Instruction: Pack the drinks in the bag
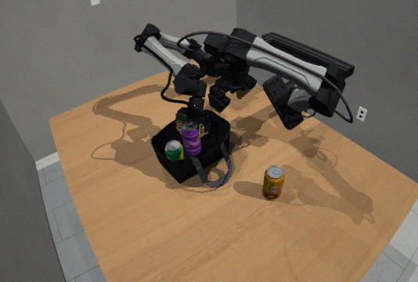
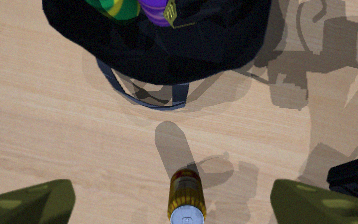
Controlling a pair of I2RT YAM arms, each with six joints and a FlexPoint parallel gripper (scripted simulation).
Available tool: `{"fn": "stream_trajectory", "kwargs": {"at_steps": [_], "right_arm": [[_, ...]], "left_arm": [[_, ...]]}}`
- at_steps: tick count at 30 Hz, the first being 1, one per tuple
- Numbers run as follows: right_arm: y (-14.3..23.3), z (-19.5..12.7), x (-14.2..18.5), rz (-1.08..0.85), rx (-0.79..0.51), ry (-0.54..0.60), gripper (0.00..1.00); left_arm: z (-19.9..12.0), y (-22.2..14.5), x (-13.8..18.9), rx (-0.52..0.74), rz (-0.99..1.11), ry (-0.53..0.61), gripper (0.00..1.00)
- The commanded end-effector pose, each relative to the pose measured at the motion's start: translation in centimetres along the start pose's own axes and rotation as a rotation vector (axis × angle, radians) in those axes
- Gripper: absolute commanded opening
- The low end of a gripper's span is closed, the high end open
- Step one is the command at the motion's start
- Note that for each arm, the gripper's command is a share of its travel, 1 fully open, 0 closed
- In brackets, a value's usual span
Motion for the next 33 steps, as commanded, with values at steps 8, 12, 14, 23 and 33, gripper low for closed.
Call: {"fn": "stream_trajectory", "kwargs": {"at_steps": [8,12,14,23,33], "right_arm": [[-0.4,0.9,-1.5,0.071,-0.005,-0.096,0.67],[-0.1,1.1,-0.7,0.051,-0.010,-0.088,0.67],[-0.4,1.1,-1.4,0.065,-0.005,-0.107,0.67],[-1.1,0.2,-3.0,0.087,0.004,-0.144,0.67],[-0.2,2.0,0.0,0.055,-0.009,-0.081,0.67]], "left_arm": [[-0.9,0.3,-0.2,0.000,-0.009,-0.030,1.00],[-0.9,0.3,-0.2,0.000,-0.009,-0.030,1.00],[-0.9,0.3,-0.2,0.000,-0.009,-0.030,1.00],[-0.9,0.3,-0.2,0.000,-0.009,-0.030,1.00],[-0.9,0.3,-0.2,0.000,-0.009,-0.030,1.00]]}}
Point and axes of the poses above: on each arm, the point where the finger pads meet when closed, its own z axis out along the fingers, its own y axis across the jaws, x = y × z, the point moved 7 cm from there along -z, back along the fingers, and after that the axes turned 5 degrees about -z, right-handed, at the moved point
